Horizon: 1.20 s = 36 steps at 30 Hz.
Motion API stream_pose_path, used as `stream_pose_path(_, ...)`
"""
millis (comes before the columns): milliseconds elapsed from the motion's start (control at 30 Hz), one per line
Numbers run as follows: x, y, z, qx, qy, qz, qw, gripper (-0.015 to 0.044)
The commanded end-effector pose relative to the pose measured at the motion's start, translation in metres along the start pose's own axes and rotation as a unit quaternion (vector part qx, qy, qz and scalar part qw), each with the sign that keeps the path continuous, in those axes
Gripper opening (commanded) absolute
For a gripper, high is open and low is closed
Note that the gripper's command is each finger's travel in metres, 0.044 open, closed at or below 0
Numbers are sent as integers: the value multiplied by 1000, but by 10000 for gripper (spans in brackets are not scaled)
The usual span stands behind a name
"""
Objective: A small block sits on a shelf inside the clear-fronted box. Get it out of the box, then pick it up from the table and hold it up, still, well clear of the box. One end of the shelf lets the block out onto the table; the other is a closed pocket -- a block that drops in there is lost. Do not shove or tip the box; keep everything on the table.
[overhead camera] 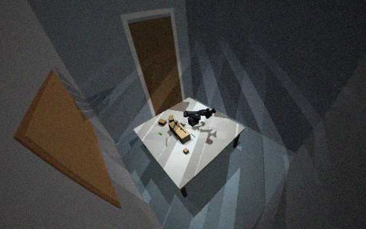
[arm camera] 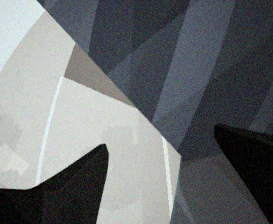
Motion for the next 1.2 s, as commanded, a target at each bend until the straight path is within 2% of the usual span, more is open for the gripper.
stream_pose_path(0,0,0,0,-1,1,2,1000,400)
stream_pose_path(133,-5,-10,-1,-21,23,38,999,400)
stream_pose_path(333,-15,-46,0,-87,82,144,982,400)
stream_pose_path(633,-7,-114,16,-210,152,306,916,400)
stream_pose_path(900,33,-169,44,-325,182,435,820,400)
stream_pose_path(1167,105,-204,82,-437,180,549,689,400)
Point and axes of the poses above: the point midway between the two fingers, 35 mm back from their tips, its own x axis back along the fingers, its own z axis across the jaws, y = z × x, the point moved 5 cm from there along x, back along the fingers, and after that the axes turned 6 degrees about -x, right-handed, at the moved point
